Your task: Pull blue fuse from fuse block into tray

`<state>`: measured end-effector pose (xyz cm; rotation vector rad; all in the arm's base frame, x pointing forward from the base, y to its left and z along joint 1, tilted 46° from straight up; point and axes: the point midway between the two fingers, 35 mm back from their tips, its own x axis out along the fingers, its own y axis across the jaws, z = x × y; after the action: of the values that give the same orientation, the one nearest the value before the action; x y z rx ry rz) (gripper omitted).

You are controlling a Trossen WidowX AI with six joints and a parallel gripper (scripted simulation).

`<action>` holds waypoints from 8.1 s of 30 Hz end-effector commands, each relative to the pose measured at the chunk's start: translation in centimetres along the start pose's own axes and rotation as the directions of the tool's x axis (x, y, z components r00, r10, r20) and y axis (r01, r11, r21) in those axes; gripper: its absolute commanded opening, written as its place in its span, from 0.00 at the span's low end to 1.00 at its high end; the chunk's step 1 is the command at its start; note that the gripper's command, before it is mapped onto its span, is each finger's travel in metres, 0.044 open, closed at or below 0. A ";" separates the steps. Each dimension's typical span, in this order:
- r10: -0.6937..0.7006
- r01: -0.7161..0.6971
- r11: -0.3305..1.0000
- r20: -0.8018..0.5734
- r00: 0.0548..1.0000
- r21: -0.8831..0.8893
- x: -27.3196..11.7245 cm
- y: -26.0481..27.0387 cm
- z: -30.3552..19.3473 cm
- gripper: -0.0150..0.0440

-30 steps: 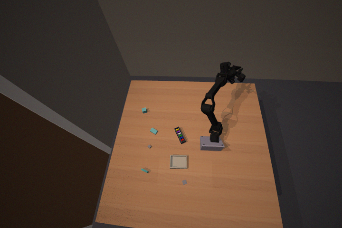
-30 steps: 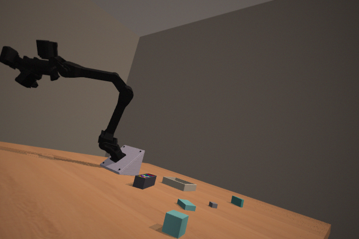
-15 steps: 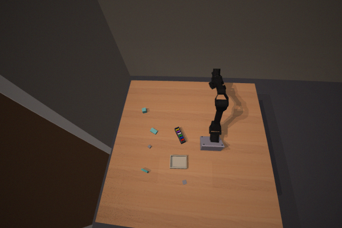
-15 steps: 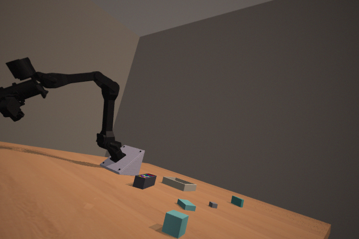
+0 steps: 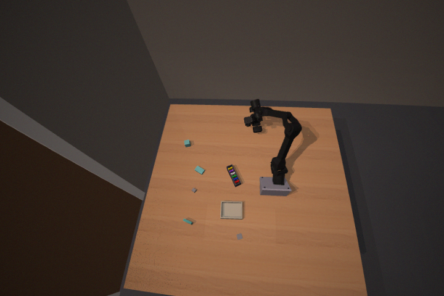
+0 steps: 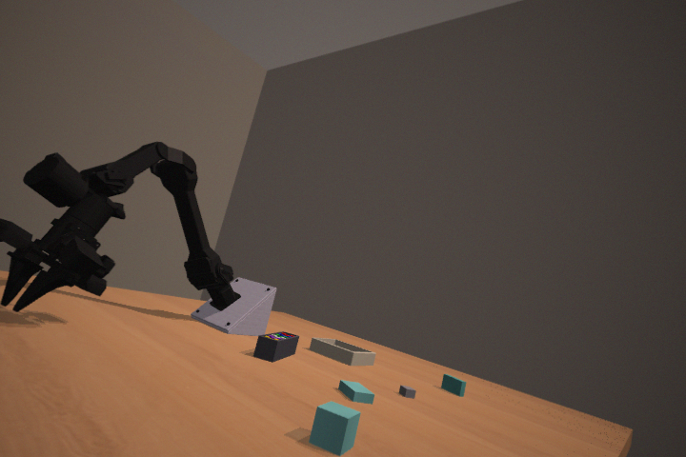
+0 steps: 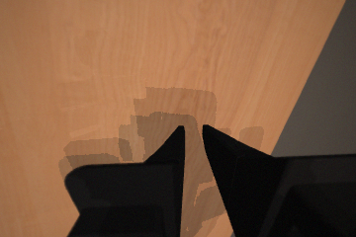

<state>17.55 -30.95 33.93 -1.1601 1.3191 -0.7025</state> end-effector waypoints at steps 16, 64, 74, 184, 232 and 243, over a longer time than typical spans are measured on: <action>0.412 -0.413 0.910 0.239 0.879 -0.047 -9.1 19.6 23.5 0.38; 0.398 -0.379 0.885 0.016 0.917 -0.270 -18.8 37.1 21.1 0.38; 0.397 -0.378 0.886 0.016 0.918 -0.269 -18.0 37.5 21.2 0.38; 0.399 -0.381 0.885 0.016 0.917 -0.269 -20.1 36.7 21.2 0.25; 0.410 -0.390 0.880 0.021 0.912 -0.271 -26.6 42.0 24.8 0.25; 0.412 -0.392 0.880 0.022 0.911 -0.270 -28.9 47.2 26.2 0.25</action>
<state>27.90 16.13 -1.42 -1.0568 1.5510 -0.1775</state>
